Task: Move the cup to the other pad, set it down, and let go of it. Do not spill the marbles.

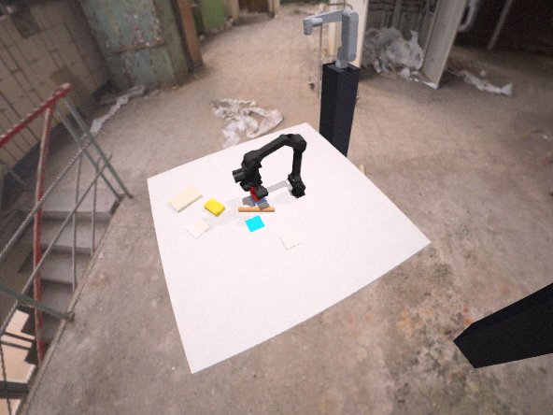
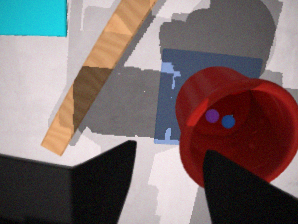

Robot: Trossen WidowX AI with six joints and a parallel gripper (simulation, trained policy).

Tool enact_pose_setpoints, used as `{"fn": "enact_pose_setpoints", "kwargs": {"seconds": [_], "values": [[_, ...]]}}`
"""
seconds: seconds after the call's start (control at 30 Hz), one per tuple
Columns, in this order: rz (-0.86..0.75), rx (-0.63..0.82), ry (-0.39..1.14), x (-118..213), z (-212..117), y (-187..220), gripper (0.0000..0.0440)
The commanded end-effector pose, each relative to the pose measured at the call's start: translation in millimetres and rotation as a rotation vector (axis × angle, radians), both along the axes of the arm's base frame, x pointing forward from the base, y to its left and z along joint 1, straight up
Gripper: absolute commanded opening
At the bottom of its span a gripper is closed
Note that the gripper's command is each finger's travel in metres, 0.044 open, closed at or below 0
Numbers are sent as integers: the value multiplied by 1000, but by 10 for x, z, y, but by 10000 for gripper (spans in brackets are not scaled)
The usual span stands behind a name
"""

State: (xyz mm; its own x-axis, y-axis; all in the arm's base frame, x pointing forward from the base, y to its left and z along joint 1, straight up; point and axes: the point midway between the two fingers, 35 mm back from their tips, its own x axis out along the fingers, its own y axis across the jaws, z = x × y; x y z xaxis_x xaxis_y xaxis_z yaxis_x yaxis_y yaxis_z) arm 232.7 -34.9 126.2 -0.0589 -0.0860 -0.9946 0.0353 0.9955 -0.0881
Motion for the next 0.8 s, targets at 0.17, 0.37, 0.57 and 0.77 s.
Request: {"fn": "enact_pose_setpoints", "kwargs": {"seconds": [0.17, 0.37, 0.57, 0.77], "values": [[42, 4, 38, -43, -225, -86, 171], [89, 14, 58, -61, -407, -131, 172], [156, 35, 72, -79, -601, -148, 175], [246, 44, 83, -100, -724, -176, 41]]}}
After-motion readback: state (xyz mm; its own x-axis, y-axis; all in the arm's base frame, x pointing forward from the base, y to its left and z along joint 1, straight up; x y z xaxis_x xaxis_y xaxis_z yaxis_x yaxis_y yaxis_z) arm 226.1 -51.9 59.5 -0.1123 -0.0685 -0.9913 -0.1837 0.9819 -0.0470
